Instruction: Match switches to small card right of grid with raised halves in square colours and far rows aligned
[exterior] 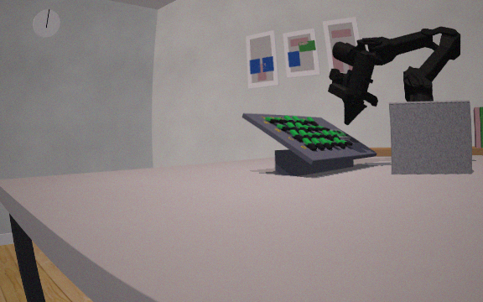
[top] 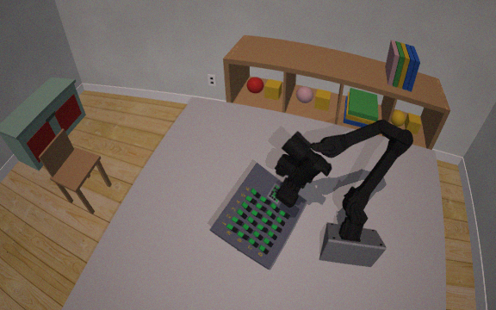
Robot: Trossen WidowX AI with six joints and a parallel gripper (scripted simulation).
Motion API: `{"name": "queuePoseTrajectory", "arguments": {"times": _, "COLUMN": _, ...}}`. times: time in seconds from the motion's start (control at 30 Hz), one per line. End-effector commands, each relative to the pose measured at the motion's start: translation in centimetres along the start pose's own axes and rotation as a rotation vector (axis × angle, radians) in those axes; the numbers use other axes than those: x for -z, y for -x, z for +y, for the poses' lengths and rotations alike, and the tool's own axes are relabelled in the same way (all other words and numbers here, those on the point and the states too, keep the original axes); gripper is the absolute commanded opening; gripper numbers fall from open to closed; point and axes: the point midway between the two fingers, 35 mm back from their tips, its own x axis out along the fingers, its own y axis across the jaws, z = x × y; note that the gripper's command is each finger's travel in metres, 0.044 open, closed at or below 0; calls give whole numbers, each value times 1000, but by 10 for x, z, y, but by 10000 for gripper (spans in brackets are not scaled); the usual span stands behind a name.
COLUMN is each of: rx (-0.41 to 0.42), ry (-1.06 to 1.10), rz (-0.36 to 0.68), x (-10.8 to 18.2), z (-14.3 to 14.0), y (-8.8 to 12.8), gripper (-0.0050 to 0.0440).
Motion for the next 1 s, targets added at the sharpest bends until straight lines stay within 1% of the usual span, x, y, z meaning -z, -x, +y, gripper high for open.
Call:
{"name": "queuePoseTrajectory", "arguments": {"times": 0.0, "rx": -3, "ry": 2, "rz": 0, "x": 0, "z": 0, "y": 0, "gripper": 0}}
{"name": "queuePoseTrajectory", "arguments": {"times": 0.5, "rx": -3, "ry": 2, "rz": 0, "x": 0, "z": 0, "y": 0, "gripper": 0}}
{"name": "queuePoseTrajectory", "arguments": {"times": 0.57, "rx": -4, "ry": 1, "rz": 2, "x": -2, "z": 1, "y": 6, "gripper": 0}}
{"name": "queuePoseTrajectory", "arguments": {"times": 0.67, "rx": -3, "ry": 1, "rz": 1, "x": -10, "z": 1, "y": 28, "gripper": 0}}
{"name": "queuePoseTrajectory", "arguments": {"times": 0.8, "rx": -3, "ry": 1, "rz": 1, "x": -12, "z": 1, "y": 30, "gripper": 0}}
{"name": "queuePoseTrajectory", "arguments": {"times": 0.87, "rx": -8, "ry": 0, "rz": 4, "x": -21, "z": 11, "y": 31, "gripper": 0}}
{"name": "queuePoseTrajectory", "arguments": {"times": 0.97, "rx": -15, "ry": -1, "rz": 11, "x": -39, "z": 35, "y": 32, "gripper": 0}}
